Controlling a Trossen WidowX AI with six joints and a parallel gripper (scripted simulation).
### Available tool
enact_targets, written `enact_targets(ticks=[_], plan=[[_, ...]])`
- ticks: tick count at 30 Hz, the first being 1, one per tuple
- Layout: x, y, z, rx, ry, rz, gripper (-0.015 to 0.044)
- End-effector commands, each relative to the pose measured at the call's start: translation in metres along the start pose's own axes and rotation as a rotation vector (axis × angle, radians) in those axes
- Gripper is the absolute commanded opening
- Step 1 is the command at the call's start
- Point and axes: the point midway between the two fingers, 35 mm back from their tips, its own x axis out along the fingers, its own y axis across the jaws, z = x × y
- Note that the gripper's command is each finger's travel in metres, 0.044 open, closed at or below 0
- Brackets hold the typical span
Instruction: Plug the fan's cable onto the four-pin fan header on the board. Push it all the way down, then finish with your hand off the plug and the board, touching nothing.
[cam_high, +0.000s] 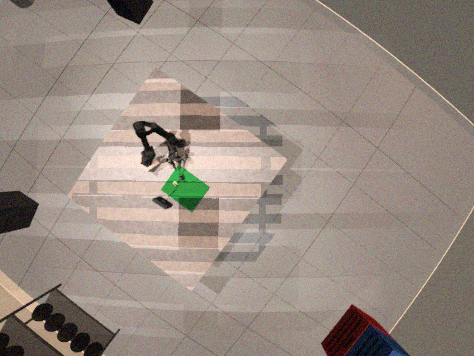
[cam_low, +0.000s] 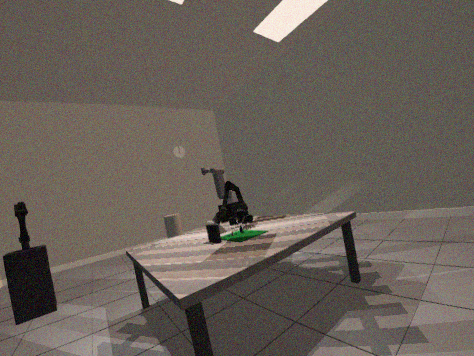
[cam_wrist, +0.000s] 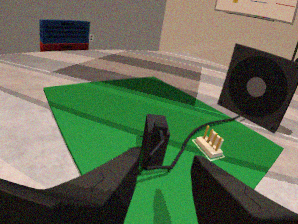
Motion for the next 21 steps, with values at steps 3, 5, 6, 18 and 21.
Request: enact_targets(ticks=[3,5,6,18,21], plan=[[-0.018,0.002,0.01,0.009,-0.004,0.011,0.014],[-0.023,0.002,0.014,0.009,-0.006,0.013,0.014],[-0.026,0.001,0.015,0.009,-0.007,0.014,0.014],[-0.038,-0.004,0.03,-0.027,-0.01,-0.029,0.0245],[-0.034,-0.009,0.032,-0.068,0.004,-0.094,0.0324]])
